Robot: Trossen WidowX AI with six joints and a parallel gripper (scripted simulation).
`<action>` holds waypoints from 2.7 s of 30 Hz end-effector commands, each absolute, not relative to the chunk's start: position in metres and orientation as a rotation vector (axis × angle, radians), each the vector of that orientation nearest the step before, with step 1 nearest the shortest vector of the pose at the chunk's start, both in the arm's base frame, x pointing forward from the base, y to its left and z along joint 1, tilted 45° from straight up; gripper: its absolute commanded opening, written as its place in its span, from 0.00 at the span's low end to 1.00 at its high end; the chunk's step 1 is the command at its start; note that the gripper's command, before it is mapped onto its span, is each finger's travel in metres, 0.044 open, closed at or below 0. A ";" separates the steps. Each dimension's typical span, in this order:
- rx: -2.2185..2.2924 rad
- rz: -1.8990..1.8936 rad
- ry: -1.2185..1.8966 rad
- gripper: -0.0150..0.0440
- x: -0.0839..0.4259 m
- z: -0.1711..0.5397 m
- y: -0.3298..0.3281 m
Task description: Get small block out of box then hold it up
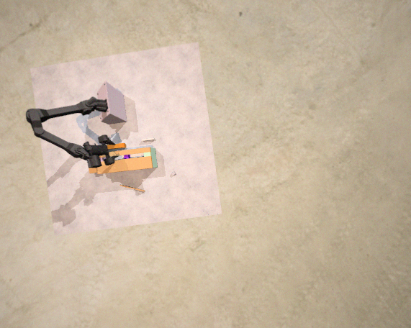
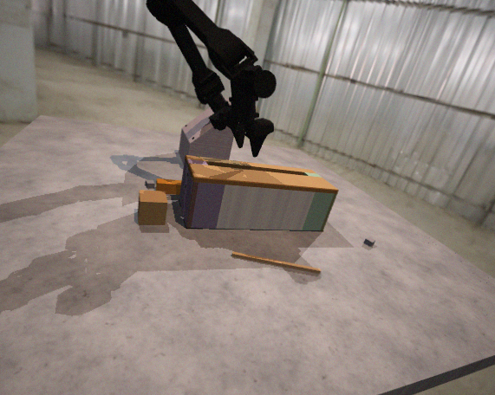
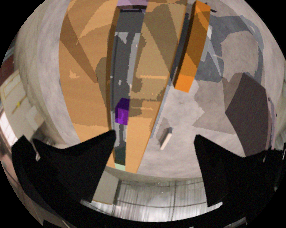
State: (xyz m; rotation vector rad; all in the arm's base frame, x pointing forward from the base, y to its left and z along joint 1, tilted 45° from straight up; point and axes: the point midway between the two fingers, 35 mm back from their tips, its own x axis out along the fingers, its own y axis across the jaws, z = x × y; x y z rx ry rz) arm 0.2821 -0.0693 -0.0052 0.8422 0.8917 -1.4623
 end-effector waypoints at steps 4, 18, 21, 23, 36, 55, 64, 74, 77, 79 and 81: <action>0.996 -1.537 0.785 0.93 0.280 -0.003 -0.069; 0.997 -1.536 0.785 0.93 0.279 -0.014 -0.079; 0.997 -1.536 0.785 0.93 0.279 -0.017 -0.082; 0.997 -1.536 0.785 0.93 0.279 -0.020 -0.085; 0.996 -1.537 0.785 0.93 0.276 -0.035 -0.100; 0.993 -1.538 0.783 0.93 0.269 -0.056 -0.121; 0.997 -1.538 0.779 0.93 0.273 -0.062 -0.109; 0.998 -1.537 0.780 0.93 0.277 -0.083 -0.088; 0.999 -1.537 0.780 0.93 0.279 -0.089 -0.082; 0.999 -1.537 0.780 0.93 0.280 -0.093 -0.079; 0.999 -1.537 0.780 0.93 0.280 -0.097 -0.075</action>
